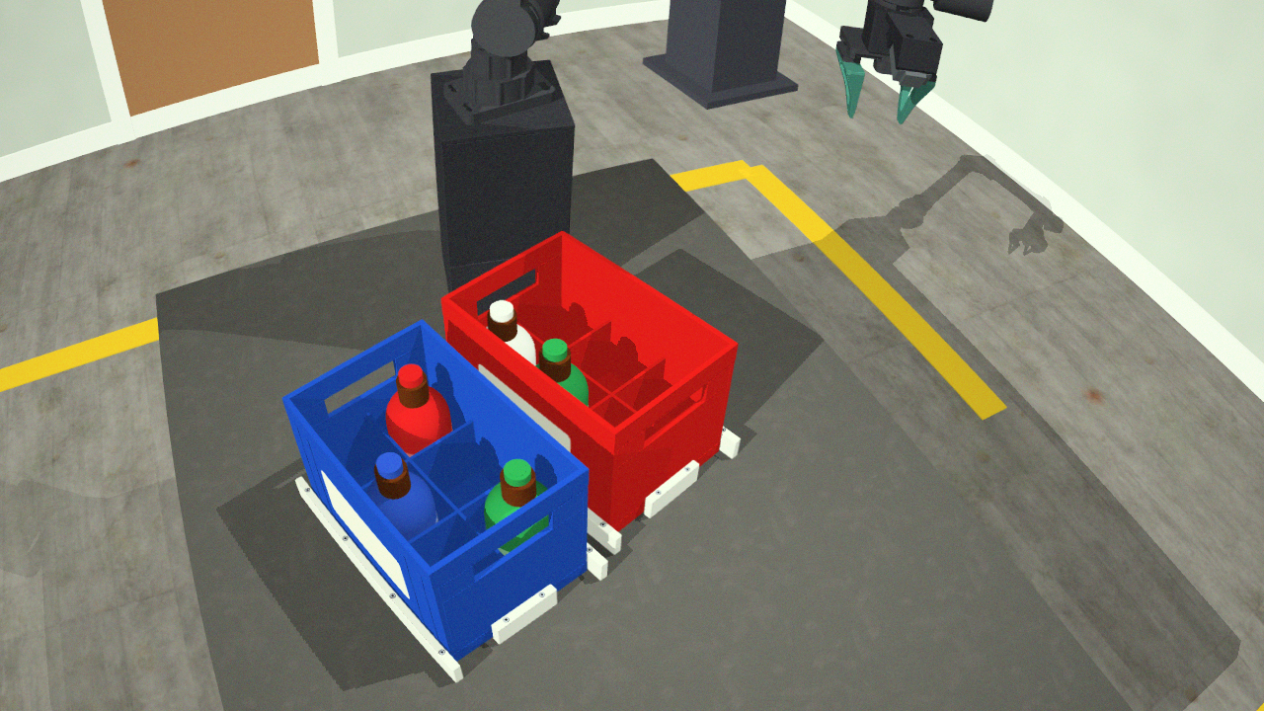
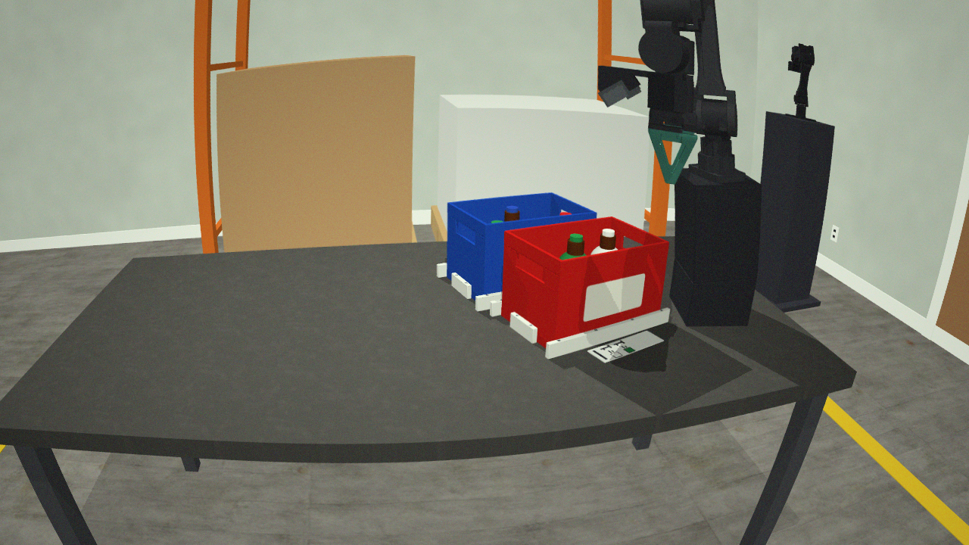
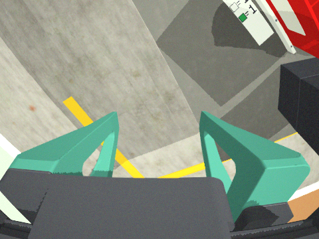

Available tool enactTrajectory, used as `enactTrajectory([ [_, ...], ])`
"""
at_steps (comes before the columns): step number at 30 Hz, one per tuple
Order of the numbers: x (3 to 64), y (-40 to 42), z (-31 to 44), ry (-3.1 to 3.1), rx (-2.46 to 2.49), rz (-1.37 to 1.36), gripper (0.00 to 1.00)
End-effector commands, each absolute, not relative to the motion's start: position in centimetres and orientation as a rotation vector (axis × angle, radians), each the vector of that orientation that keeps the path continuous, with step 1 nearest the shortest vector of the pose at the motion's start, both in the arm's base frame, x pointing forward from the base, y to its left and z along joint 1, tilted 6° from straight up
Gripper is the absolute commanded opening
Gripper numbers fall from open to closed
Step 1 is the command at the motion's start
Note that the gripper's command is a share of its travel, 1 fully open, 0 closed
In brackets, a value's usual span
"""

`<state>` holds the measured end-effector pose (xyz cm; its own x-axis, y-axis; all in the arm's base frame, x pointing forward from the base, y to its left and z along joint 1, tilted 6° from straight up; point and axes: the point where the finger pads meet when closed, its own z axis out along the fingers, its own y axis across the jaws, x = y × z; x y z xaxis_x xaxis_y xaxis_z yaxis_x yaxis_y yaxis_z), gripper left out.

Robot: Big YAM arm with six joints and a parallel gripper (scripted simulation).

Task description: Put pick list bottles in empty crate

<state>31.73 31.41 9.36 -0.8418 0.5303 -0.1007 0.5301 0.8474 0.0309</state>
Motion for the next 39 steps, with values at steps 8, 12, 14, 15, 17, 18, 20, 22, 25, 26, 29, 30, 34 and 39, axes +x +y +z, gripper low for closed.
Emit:
enactTrajectory([
  [8, 32.8, 32.5, 12.1, 2.878, 0.862, 0.083, 0.61],
  [12, 32.8, 32.6, 12.2, 2.879, 0.857, 0.083, 0.61],
  [14, 32.8, 32.6, 12.2, 2.879, 0.857, 0.084, 0.61],
  [15, 32.9, 32.6, 12.2, 2.879, 0.857, 0.084, 0.61],
  [17, 32.9, 32.6, 12.3, 2.879, 0.857, 0.084, 0.61],
  [18, 32.9, 32.6, 12.3, 2.879, 0.857, 0.084, 0.61],
  [20, 32.9, 32.6, 12.3, 2.879, 0.857, 0.084, 0.61],
  [22, 32.9, 32.6, 12.3, 2.879, 0.857, 0.084, 0.61],
  [25, 32.9, 32.6, 12.4, 2.879, 0.857, 0.085, 0.61],
  [26, 33.0, 32.6, 12.4, 2.879, 0.857, 0.085, 0.61],
  [29, 33.1, 32.6, 12.5, 2.877, 0.857, 0.09, 0.61],
  [30, 33.1, 32.6, 12.5, 2.877, 0.857, 0.09, 0.61],
  [34, 33.1, 32.6, 12.6, 2.876, 0.857, 0.091, 0.61],
  [39, 33.2, 32.6, 12.6, 2.876, 0.857, 0.092, 0.61],
])
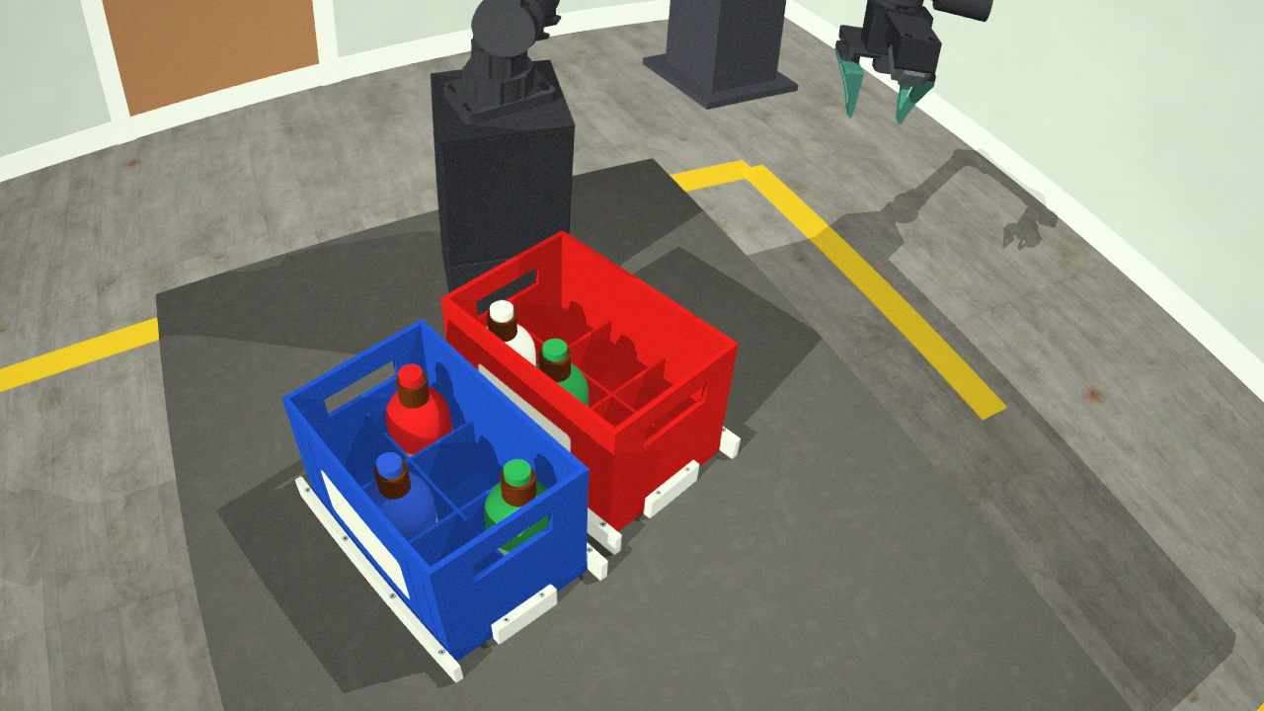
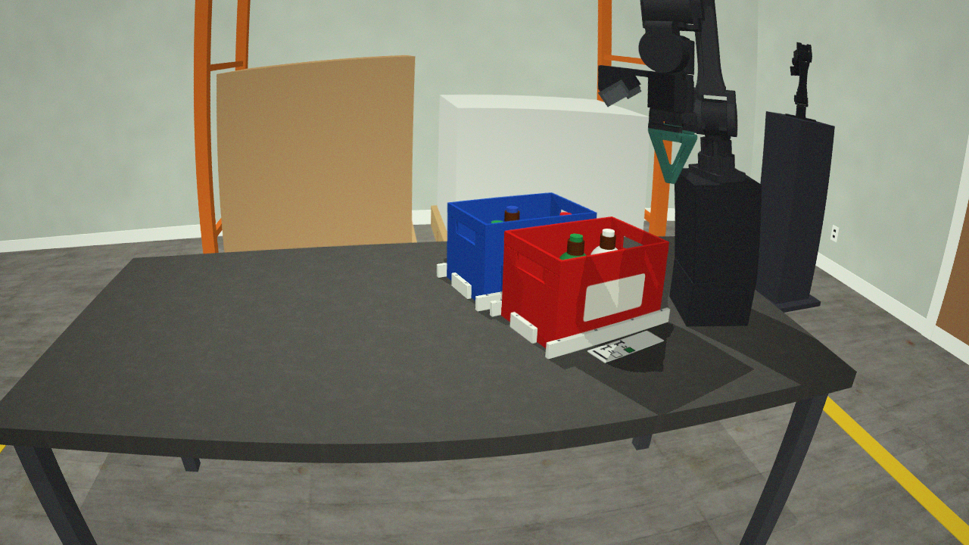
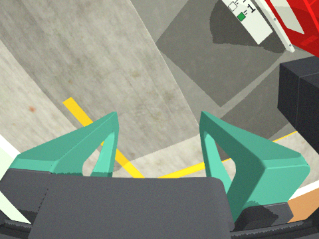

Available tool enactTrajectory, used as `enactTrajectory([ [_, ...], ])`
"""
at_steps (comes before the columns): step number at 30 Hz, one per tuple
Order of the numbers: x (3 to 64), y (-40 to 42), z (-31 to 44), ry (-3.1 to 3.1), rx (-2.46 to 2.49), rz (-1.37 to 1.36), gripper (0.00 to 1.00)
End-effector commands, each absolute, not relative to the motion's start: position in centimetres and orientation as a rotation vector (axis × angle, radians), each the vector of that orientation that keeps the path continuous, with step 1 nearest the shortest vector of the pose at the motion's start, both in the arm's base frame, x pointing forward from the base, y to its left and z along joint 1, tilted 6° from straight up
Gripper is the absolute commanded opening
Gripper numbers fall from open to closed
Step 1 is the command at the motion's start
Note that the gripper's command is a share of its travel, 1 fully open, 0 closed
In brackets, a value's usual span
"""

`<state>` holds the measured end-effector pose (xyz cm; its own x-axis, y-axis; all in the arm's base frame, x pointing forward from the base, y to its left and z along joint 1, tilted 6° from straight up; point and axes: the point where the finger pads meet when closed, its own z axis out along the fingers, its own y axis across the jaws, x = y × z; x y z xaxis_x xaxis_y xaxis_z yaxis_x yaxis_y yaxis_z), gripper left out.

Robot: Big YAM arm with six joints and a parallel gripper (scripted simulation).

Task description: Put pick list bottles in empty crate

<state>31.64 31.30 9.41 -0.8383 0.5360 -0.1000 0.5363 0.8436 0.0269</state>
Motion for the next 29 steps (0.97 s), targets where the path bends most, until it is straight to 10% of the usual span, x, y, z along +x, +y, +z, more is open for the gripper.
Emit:
enactTrajectory([
  [1, 33.21, 32.66, 12.66, 2.875, 0.857, 0.093, 0.61],
  [29, 33.4, 32.61, 12.64, 2.875, 0.857, 0.093, 0.61],
])
